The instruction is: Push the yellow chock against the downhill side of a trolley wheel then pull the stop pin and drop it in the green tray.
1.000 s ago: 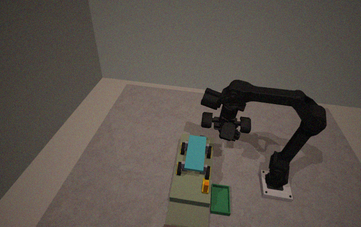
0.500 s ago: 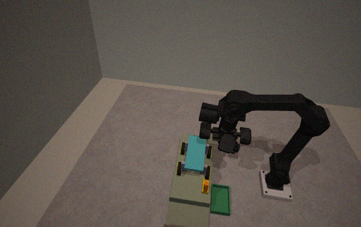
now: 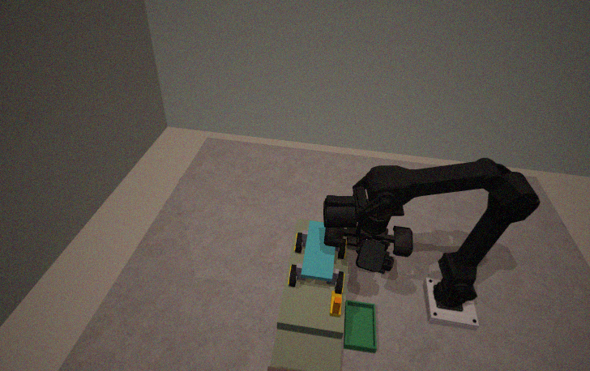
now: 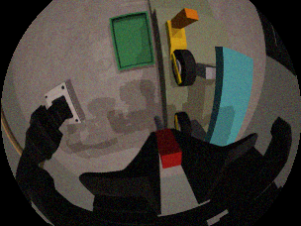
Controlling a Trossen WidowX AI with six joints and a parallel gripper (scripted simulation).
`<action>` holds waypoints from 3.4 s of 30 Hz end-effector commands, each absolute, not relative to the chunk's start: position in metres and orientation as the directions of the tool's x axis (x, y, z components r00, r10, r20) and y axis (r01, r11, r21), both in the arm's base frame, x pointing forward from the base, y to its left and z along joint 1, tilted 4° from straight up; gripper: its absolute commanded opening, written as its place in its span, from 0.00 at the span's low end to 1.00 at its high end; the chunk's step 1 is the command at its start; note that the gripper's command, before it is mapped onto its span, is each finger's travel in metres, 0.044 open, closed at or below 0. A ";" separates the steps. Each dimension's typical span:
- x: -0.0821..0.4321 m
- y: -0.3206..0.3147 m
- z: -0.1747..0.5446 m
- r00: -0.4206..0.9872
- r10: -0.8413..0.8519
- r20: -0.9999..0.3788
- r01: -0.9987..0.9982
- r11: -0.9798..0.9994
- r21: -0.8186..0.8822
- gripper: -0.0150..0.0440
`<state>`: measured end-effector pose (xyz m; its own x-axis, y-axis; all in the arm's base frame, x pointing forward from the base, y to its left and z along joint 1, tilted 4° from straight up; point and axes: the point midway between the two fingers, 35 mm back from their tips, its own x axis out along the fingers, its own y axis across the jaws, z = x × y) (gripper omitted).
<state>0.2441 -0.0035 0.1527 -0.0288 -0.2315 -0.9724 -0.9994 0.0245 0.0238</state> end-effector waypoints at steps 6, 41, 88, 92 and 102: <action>0.243 0.030 0.149 -0.032 -0.226 -0.974 -0.999 0.025 0.027 0.25; 0.239 0.096 0.142 -0.014 -0.162 -0.987 -0.956 -0.287 0.061 0.25; 0.240 0.088 0.142 -0.021 0.066 -0.998 -0.038 -0.997 -0.065 0.25; 0.239 0.089 0.140 -0.022 0.066 -0.998 -0.036 -0.997 -0.065 0.25; 0.227 0.090 0.122 -0.026 0.069 -0.997 -0.014 -0.998 -0.069 0.25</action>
<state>0.2302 0.0888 0.1254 -0.0289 0.0627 -0.9976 -0.0243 -0.9978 -0.0620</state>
